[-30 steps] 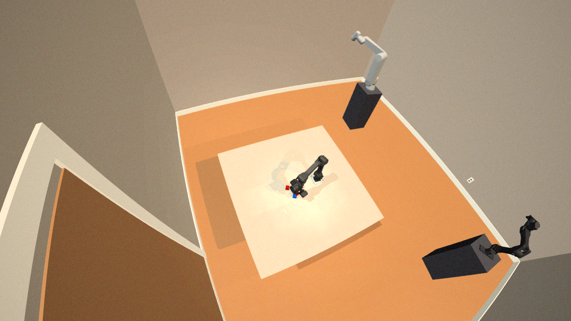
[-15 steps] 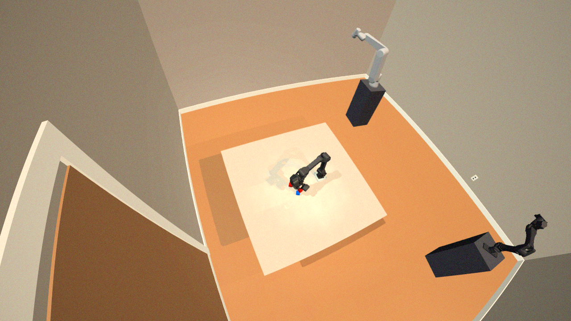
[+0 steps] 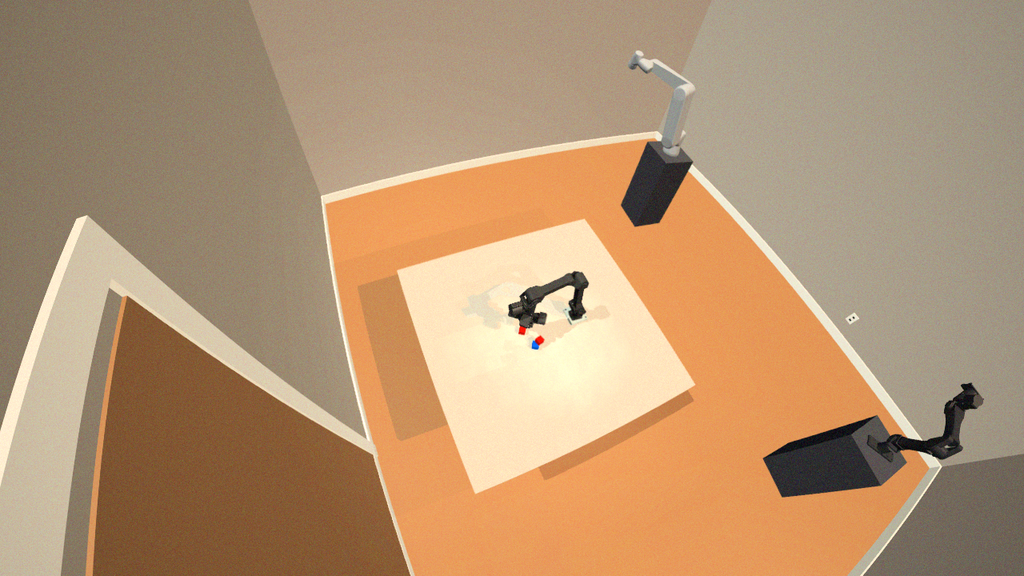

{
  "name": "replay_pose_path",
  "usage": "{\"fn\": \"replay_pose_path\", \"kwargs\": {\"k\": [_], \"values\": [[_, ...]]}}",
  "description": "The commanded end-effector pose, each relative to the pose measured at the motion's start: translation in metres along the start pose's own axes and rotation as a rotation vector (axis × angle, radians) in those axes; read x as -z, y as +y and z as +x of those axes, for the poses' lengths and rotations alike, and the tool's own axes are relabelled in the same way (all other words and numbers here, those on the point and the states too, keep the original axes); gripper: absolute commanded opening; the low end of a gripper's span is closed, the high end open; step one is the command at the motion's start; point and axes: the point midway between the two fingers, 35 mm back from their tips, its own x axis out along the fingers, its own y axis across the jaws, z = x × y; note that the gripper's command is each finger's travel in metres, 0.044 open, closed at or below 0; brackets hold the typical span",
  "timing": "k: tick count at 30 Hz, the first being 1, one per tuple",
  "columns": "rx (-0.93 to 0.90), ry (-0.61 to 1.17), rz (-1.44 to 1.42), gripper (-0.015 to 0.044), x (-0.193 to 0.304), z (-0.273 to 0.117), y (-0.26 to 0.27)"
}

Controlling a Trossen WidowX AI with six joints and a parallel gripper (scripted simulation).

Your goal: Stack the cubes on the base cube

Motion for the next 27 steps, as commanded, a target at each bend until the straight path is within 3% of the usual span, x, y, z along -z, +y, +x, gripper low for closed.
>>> {"fn": "replay_pose_path", "kwargs": {"k": [1,7,15,27], "values": [[0.001,0.004,-0.069,0.0265,0.006,-0.004,-0.007],[0.001,0.004,-0.069,0.0265,0.005,0.001,-0.008],[0.001,0.005,-0.069,0.0265,0.006,0.057,-0.007],[0.001,0.005,-0.069,0.0265,0.006,0.073,-0.007]]}}
